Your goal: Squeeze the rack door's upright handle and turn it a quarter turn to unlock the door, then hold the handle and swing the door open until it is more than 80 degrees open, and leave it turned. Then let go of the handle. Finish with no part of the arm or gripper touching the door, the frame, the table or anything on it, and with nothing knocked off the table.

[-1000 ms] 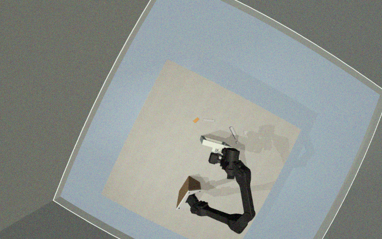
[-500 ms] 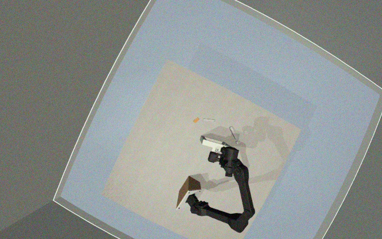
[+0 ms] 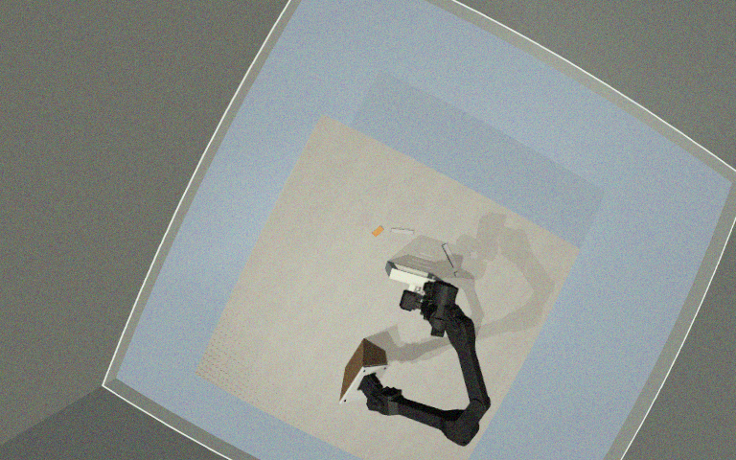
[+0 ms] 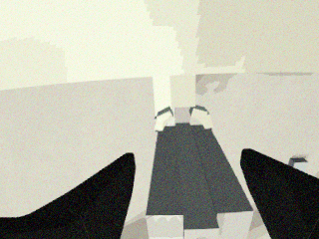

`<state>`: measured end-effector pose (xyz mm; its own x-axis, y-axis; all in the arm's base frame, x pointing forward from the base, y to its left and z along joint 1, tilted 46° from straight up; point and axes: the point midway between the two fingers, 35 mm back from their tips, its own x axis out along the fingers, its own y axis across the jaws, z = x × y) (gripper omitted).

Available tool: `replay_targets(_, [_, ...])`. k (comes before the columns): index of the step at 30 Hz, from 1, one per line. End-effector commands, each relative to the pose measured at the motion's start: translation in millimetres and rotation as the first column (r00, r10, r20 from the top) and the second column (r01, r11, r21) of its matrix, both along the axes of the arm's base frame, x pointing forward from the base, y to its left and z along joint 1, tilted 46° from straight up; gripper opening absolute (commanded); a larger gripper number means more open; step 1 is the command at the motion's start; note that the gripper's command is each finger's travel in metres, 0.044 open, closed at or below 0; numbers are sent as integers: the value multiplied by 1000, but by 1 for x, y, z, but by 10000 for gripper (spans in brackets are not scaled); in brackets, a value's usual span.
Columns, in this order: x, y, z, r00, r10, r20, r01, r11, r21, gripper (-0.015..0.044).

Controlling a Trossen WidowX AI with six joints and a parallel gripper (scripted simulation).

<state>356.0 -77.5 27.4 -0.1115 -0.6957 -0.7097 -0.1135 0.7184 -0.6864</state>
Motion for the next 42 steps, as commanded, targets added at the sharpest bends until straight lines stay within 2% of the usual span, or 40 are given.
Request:
replay_targets(1, [-2,-3,-3,1000,2,-7,-3,1000,-5,257])
replay_targets(7, [-2,-3,-3,1000,2,-7,-3,1000,-5,100])
replay_targets(20, [-2,-3,-3,1000,2,-7,-3,1000,-5,13])
replay_targets(25, [-2,-3,-3,1000,-20,15,20,1000,-9,12])
replay_targets(31, [-2,-3,-3,952,-215,217,224,974,-17,12])
replay_targets(36, [-2,-3,-3,850,-364,381,390,921,10,12])
replay_targets(42, [-2,-3,-3,661,-507,553,564,822,79,12])
